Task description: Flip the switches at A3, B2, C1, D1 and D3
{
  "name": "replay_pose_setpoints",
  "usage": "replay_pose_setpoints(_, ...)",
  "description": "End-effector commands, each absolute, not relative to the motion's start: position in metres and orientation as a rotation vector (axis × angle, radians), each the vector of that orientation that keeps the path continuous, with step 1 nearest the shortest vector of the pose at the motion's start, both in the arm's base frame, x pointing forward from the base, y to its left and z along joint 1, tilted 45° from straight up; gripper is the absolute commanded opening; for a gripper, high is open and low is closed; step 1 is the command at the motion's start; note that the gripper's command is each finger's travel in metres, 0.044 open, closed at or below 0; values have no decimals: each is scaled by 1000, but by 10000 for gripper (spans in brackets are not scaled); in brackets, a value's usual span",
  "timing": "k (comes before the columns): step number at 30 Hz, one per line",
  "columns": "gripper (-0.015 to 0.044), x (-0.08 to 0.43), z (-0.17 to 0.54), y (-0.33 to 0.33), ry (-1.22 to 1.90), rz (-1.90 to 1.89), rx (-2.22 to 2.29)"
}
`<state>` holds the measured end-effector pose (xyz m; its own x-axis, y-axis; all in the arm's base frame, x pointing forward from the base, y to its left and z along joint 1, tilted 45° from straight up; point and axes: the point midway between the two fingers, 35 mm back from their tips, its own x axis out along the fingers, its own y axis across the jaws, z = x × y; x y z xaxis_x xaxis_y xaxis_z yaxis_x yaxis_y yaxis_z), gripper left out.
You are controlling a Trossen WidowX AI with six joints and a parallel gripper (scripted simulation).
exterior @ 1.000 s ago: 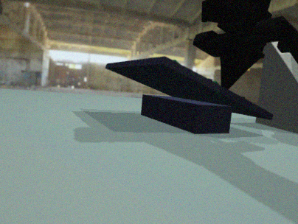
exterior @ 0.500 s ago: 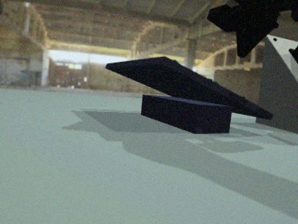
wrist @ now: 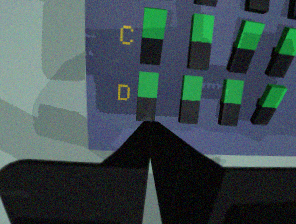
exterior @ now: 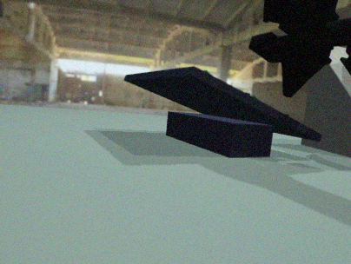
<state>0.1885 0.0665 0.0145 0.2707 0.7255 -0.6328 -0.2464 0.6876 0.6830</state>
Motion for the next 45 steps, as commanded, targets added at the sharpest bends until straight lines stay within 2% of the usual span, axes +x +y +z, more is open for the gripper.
replay_pose_setpoints(1,0,189,10,73,1116,695,518)
replay_pose_setpoints(45,0,194,-1,86,1116,695,518)
